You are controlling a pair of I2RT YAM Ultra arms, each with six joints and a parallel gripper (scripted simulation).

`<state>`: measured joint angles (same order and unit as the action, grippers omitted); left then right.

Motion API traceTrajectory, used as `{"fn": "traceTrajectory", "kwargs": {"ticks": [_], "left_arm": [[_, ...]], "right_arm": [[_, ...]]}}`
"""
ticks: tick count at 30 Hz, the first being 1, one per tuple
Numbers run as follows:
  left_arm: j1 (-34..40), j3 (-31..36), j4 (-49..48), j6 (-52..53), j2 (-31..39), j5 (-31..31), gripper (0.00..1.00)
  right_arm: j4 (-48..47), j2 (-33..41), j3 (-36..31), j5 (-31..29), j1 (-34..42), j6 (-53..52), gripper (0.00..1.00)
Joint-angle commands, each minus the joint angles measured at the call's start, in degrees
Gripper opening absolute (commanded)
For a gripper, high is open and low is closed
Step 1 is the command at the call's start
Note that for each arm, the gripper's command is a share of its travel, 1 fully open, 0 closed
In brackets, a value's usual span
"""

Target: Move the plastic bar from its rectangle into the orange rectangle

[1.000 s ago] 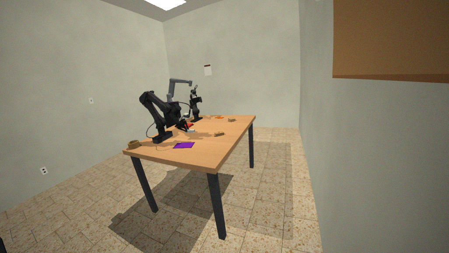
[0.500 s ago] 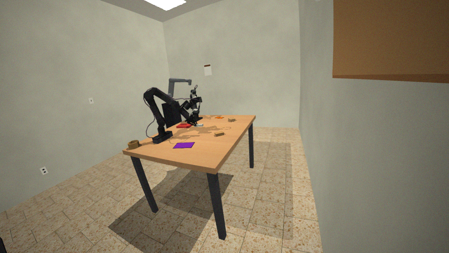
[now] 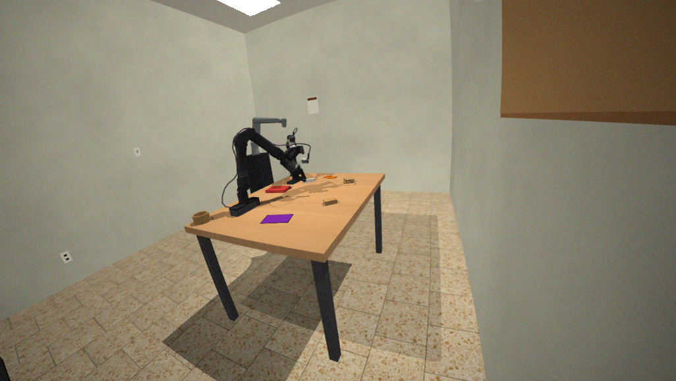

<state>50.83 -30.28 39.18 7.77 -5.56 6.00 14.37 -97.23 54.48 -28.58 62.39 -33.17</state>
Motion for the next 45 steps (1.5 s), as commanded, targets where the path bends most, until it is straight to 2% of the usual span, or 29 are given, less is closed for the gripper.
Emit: {"fn": "traceTrajectory", "kwargs": {"ticks": [1, 5, 15, 17, 20, 32, 34, 36, 40, 45], "left_arm": [[-0.52, 0.26, -0.63, -0.29, 1.07, 0.16, 1.00], [-0.52, 0.26, -0.63, -0.29, 1.07, 0.16, 1.00], [-0.52, 0.26, -0.63, -0.29, 1.07, 0.16, 1.00], [-0.52, 0.26, -0.63, -0.29, 1.07, 0.16, 1.00], [-0.52, 0.26, -0.63, -0.29, 1.07, 0.16, 1.00], [-0.52, 0.26, -0.63, -0.29, 1.07, 0.16, 1.00], [-0.52, 0.26, -0.63, -0.29, 1.07, 0.16, 1.00], [-0.52, 0.26, -0.63, -0.29, 1.07, 0.16, 1.00], [-0.52, 0.26, -0.63, -0.29, 1.07, 0.16, 1.00], [-0.52, 0.26, -0.63, -0.29, 1.07, 0.16, 1.00]], "right_arm": [[1.91, -0.79, 1.99, -1.92, 0.47, -1.43, 0.25], [-1.50, 0.25, 0.97, 1.81, -0.47, 4.36, 0.25], [-9.58, 6.97, -7.20, 21.59, -7.48, 31.19, 0.25], [-9.58, 6.97, -7.20, 21.59, -7.48, 31.19, 0.25], [-9.29, 7.86, -8.25, 29.78, -10.79, 39.65, 0.25], [-1.45, 4.34, -3.71, 52.21, -21.56, 65.48, 0.25], [-1.45, 4.34, -3.71, 52.21, -21.56, 65.48, 0.25], [2.06, 2.71, -1.48, 56.16, -23.18, 71.27, 0.25], [6.95, -0.28, 2.64, 60.11, -25.41, 78.61, 0.25], [11.34, -3.34, 7.09, 61.76, -26.64, 83.17, 0.25]]}}
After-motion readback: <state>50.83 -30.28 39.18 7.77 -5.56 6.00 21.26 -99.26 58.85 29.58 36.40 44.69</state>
